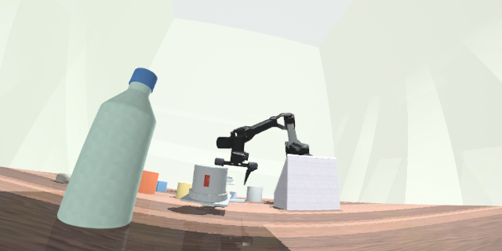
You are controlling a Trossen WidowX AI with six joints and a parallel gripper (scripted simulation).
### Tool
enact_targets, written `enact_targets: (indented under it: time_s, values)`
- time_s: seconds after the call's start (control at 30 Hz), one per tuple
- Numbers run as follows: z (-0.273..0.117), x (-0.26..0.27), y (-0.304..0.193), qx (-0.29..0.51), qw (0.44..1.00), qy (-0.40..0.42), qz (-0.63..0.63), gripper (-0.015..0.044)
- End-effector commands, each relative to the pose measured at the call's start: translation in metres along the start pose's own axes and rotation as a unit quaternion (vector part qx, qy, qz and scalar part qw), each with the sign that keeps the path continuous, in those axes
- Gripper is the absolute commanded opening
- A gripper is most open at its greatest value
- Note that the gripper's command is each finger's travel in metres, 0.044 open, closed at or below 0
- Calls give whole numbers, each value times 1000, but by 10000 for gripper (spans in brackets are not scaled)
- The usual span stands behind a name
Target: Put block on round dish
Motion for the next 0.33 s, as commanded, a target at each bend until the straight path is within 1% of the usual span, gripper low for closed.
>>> enact_targets:
  time_s: [0.0,0.03,0.13,0.3]
  values:
    - [-8,2,-2,4,1000,7,6,440]
    - [-11,2,-2,4,1000,7,6,440]
    - [-43,3,0,2,1000,2,2,440]
    - [-46,4,0,2,1000,2,1,440]
Point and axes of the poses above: the point midway between the two fingers, 35 mm back from their tips, its own z axis out along the fingers, its own x axis across the jaws, y = z × x, the point moved 9 cm from there along -z, back along the fingers, and after that the axes turned 14 degrees about -z, right-handed, at the moved point
